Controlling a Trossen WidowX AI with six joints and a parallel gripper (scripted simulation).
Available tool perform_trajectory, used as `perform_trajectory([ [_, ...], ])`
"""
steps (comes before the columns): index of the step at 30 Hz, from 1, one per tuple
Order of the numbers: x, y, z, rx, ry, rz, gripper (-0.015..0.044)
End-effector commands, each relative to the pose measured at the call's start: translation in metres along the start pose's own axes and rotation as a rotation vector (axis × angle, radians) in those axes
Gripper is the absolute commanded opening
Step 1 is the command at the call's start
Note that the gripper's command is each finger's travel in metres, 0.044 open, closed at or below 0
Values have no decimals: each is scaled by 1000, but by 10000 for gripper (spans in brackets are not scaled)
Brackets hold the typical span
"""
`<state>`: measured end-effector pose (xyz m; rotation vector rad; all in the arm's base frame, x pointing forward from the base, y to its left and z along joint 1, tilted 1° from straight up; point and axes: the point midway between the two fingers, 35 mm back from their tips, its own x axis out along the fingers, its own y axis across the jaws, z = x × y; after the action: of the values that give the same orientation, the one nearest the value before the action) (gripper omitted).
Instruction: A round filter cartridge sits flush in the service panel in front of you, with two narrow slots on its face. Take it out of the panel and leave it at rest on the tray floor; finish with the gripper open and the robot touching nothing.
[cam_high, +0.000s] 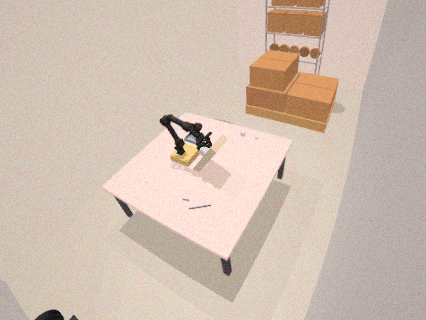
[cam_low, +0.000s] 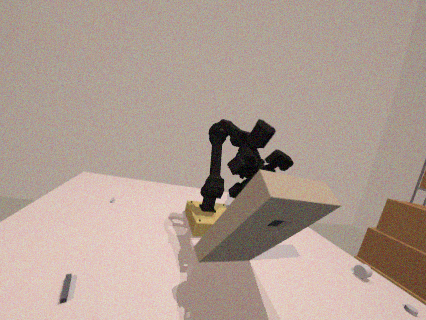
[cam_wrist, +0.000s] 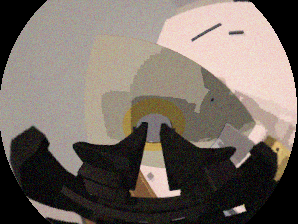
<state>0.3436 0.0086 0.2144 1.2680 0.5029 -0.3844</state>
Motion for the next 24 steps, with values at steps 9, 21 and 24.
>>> perform_trajectory([
  [9, -3, 0, 0, -1, 1, 0, 0],
  [21, -65, 1, -1, -3, 11, -1, 0],
  [24, -73, 0, -1, -4, 13, -1, 0],
])
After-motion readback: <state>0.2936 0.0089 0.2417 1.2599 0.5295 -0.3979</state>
